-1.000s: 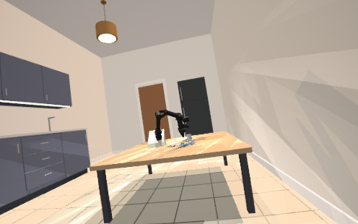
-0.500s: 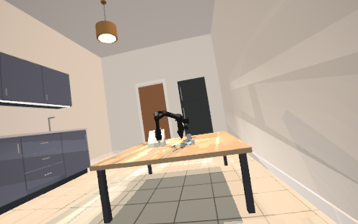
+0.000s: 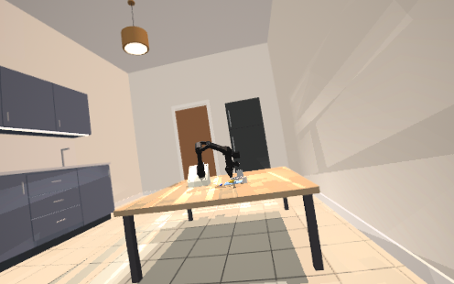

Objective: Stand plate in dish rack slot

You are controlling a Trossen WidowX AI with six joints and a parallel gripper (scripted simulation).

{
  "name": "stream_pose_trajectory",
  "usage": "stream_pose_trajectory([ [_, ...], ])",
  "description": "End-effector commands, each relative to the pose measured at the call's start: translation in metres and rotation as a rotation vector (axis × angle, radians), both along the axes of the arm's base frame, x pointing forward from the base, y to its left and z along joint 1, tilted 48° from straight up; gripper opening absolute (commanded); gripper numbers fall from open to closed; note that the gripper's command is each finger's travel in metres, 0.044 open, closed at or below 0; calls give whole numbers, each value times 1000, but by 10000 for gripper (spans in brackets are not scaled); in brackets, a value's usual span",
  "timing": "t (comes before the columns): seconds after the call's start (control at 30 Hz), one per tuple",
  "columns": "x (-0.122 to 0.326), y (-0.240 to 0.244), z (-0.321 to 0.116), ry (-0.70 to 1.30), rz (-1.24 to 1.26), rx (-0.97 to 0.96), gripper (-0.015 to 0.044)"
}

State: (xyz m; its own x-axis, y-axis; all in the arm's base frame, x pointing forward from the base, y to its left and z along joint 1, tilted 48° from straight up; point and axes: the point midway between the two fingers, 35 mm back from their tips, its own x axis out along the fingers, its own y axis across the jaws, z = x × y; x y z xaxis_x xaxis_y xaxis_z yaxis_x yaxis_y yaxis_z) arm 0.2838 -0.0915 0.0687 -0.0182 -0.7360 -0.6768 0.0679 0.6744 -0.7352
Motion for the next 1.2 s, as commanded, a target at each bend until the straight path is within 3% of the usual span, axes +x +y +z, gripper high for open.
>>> stream_pose_trajectory([
  [0.0,-2,-6,-6,11,1,-3,400],
  [0.77,-6,-33,-27,7,-4,-9,400],
  [0.83,-6,-33,-27,7,-4,-9,354],
  [1.17,-6,-33,-27,7,-4,-9,334],
])
